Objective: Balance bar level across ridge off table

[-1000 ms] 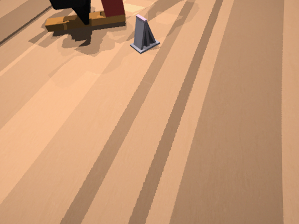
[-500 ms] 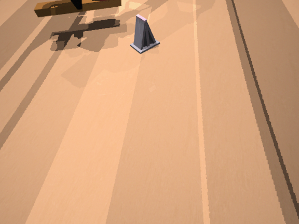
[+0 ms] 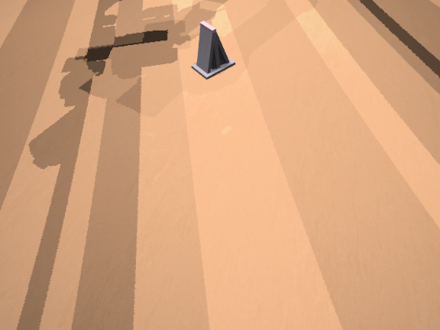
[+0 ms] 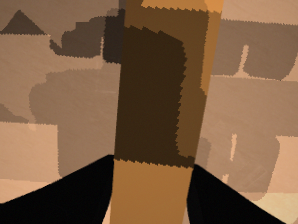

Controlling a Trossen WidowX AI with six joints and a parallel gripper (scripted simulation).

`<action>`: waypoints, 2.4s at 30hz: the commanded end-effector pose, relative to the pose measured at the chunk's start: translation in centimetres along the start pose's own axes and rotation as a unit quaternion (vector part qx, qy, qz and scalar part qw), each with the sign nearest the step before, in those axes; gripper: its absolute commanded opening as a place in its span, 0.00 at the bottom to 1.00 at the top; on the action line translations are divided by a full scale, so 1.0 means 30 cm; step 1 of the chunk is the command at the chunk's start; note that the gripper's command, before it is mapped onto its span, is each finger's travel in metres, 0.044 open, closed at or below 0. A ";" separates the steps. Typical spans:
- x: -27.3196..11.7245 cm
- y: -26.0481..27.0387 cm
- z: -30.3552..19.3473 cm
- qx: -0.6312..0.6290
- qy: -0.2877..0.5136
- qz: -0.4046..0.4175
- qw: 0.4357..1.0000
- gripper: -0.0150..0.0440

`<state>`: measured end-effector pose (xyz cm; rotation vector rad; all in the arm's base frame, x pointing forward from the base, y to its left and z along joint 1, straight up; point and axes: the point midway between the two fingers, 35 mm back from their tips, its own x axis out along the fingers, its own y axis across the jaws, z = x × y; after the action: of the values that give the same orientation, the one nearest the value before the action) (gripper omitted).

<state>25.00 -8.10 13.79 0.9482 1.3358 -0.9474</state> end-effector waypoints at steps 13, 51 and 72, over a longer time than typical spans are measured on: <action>-0.077 0.061 -0.043 -0.041 -0.002 0.007 0.999 0.25; -0.091 0.392 -0.359 -0.264 0.001 0.013 0.964 0.25; -0.004 0.409 -0.371 -0.268 0.001 0.014 0.963 0.25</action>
<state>32.77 6.46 14.32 0.5426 1.4705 -0.5186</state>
